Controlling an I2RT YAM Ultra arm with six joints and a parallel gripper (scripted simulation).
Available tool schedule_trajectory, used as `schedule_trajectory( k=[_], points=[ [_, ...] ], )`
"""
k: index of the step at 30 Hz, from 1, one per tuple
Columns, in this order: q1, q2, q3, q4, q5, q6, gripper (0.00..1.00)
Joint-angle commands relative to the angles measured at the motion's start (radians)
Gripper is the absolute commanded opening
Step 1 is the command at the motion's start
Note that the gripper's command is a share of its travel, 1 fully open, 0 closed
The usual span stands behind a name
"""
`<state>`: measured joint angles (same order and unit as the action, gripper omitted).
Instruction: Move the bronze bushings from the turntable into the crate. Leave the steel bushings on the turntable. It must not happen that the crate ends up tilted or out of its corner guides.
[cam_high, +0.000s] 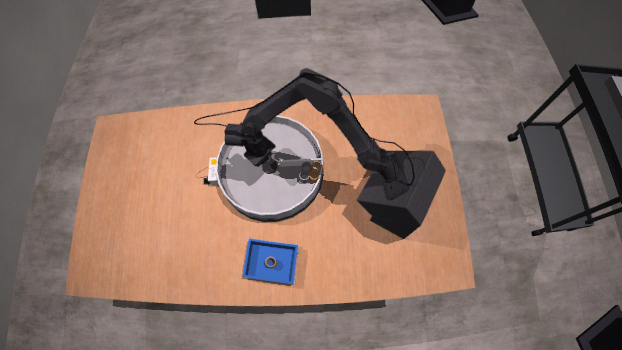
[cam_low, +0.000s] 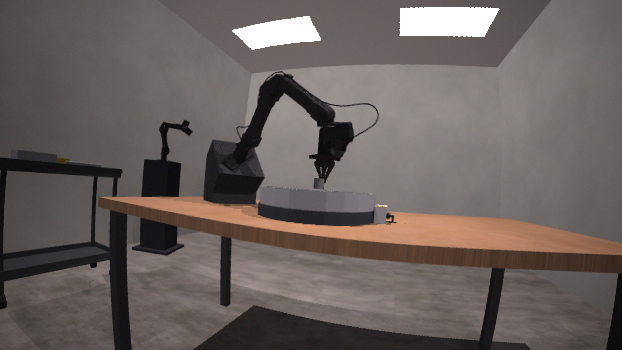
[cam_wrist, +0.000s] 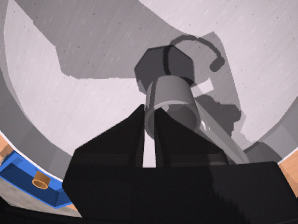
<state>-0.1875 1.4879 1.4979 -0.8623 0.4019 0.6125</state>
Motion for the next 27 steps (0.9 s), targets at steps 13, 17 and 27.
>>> schedule_trajectory(
  k=[13,17,27],
  points=[
    [0.019,-0.034,0.033,-0.012,0.011,0.005,0.0],
    [0.02,-0.038,0.027,0.002,0.012,0.007,0.0],
    [0.021,-0.038,-0.005,0.011,0.013,0.007,0.0]
  ],
)
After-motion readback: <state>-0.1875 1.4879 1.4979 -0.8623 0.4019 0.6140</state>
